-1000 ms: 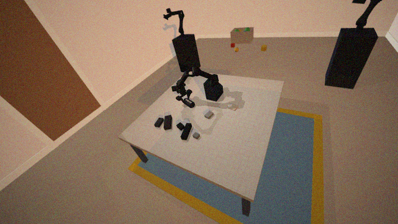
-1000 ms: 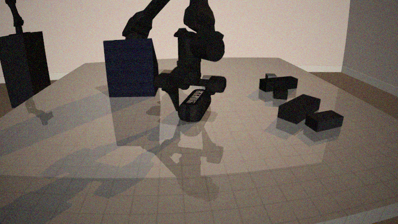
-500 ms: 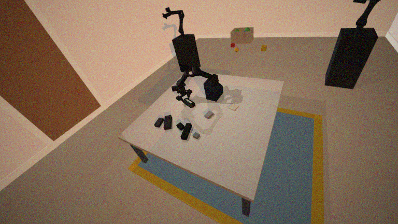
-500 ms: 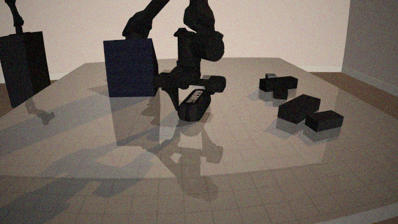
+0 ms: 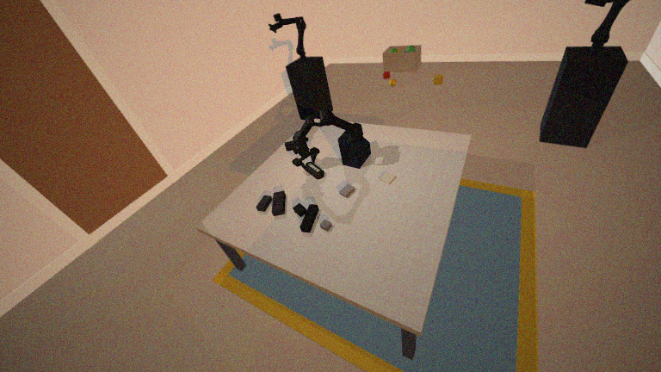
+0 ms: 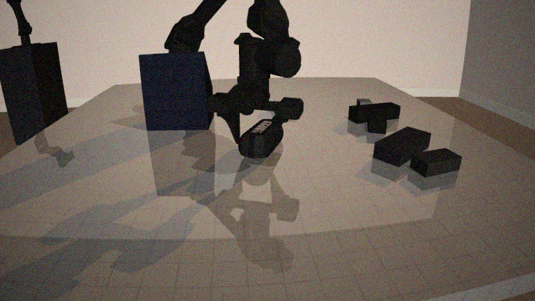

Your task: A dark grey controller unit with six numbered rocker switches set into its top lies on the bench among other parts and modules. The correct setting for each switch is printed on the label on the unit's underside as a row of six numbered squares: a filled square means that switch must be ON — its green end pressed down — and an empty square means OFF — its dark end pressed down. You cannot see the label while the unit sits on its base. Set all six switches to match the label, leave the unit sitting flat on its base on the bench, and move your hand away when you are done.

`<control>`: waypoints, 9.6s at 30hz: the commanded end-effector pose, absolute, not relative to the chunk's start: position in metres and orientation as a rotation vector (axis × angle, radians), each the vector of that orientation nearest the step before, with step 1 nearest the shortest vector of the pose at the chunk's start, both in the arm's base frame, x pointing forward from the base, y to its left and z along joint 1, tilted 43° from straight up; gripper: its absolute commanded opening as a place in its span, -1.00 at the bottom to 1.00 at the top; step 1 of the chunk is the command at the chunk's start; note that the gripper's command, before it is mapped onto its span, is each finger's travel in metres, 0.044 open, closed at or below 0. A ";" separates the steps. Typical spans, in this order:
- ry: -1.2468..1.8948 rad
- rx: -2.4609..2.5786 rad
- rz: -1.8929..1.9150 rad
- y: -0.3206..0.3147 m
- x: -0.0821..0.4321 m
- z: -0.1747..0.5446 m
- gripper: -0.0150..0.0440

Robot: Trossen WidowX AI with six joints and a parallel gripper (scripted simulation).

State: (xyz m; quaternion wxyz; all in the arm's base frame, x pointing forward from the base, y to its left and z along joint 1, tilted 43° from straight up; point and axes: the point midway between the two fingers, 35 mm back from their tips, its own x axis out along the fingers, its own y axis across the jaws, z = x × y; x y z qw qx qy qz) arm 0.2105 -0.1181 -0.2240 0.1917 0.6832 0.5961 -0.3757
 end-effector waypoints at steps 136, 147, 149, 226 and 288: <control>1.665 1.919 -1.048 -0.125 0.229 -0.120 0.64; 1.665 1.919 -1.048 -0.122 0.231 -0.111 0.64; 1.665 1.919 -1.048 -0.121 0.232 -0.110 0.64; 1.669 1.922 -1.045 -0.083 0.250 -0.059 0.65; 1.672 1.924 -1.043 -0.043 0.264 -0.029 0.65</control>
